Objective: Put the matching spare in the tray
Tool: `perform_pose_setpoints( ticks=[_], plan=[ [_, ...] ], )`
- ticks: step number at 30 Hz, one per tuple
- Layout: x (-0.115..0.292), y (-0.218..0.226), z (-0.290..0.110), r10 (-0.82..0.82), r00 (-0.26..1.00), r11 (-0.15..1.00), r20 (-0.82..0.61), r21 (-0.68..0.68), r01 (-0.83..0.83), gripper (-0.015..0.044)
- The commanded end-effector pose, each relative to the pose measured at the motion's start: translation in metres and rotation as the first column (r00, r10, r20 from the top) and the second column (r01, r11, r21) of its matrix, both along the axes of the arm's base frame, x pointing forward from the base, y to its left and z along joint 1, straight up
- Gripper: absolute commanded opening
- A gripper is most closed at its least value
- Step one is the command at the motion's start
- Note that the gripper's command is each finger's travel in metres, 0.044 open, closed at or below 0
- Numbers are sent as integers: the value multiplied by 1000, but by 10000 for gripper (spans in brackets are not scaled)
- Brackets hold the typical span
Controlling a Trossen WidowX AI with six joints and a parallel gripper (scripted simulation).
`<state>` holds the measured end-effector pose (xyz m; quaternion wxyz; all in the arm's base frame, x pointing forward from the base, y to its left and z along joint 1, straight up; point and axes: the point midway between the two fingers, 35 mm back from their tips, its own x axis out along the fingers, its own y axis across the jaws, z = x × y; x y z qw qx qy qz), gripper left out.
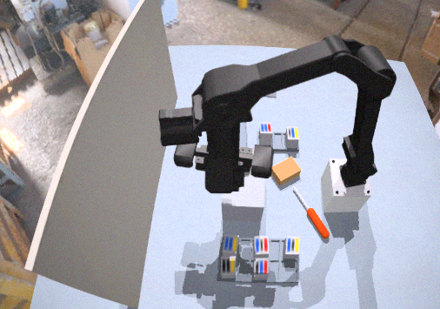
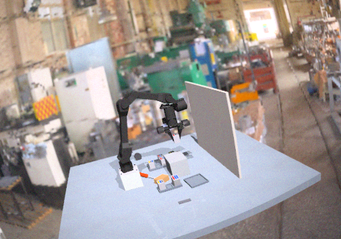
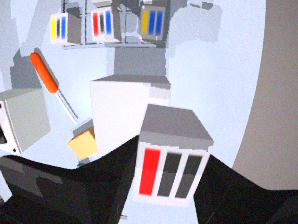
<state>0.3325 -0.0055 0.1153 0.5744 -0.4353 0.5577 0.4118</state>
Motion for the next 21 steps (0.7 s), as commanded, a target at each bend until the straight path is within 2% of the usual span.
perform_pose_setpoints(
  ticks=[1,21],
  plan=[
    [6,-26,1,6,1000,1000,2,3,-6,0],
    [-3,-149,-1,44,999,999,-3,-4,-44,0]
  ],
)
